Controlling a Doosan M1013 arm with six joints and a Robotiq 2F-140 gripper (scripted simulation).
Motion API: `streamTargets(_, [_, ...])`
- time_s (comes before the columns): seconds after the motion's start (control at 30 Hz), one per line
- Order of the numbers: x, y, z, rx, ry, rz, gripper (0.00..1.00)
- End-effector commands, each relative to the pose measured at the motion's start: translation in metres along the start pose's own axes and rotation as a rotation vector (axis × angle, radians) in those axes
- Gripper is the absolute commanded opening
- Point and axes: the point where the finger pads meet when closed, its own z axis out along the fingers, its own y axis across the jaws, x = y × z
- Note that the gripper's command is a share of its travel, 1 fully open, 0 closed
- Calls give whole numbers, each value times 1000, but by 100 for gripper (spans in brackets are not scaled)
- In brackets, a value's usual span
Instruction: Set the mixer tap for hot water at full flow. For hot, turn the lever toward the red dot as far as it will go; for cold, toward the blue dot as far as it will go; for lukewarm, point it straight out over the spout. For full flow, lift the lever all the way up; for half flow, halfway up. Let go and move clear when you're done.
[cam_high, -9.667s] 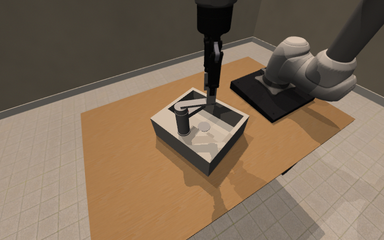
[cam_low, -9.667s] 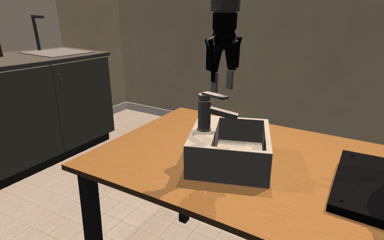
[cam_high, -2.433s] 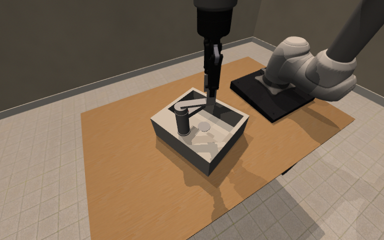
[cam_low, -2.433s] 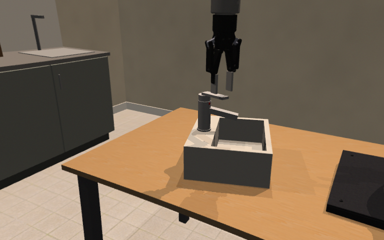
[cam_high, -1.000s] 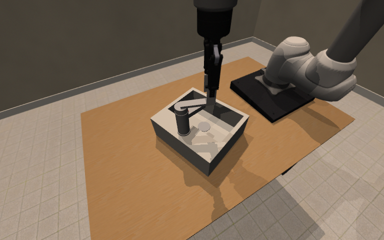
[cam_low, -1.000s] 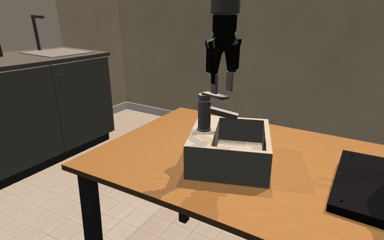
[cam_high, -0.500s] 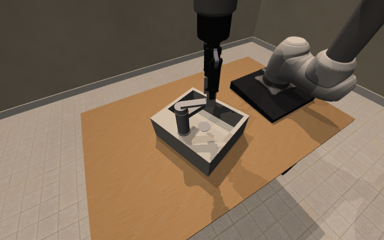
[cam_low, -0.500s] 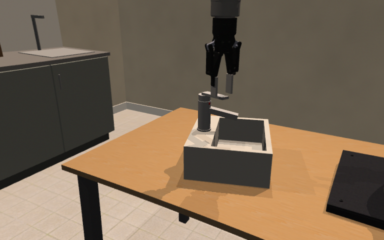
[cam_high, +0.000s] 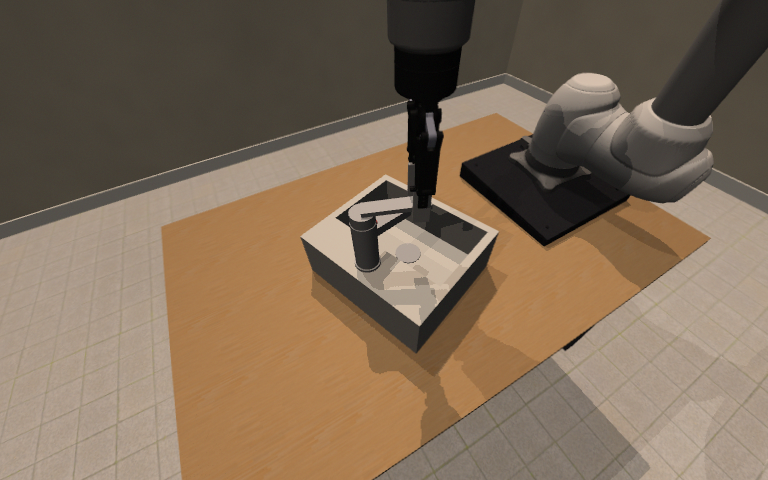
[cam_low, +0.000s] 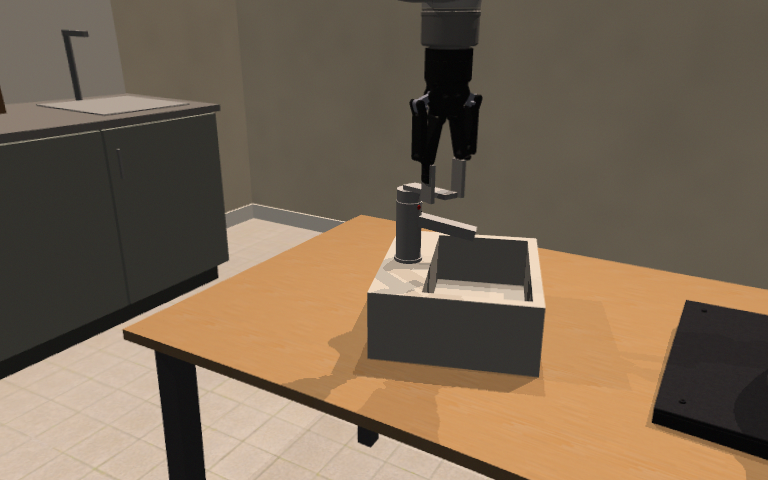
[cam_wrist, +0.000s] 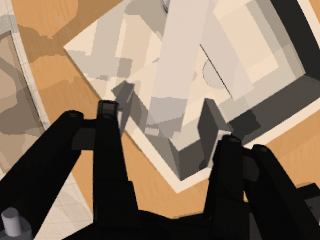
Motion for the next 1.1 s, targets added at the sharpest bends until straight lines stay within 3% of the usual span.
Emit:
streamTargets(0.0, [0,0,5,0,0,0,39])
streamTargets(1.07, [0,0,22,0,0,0,39])
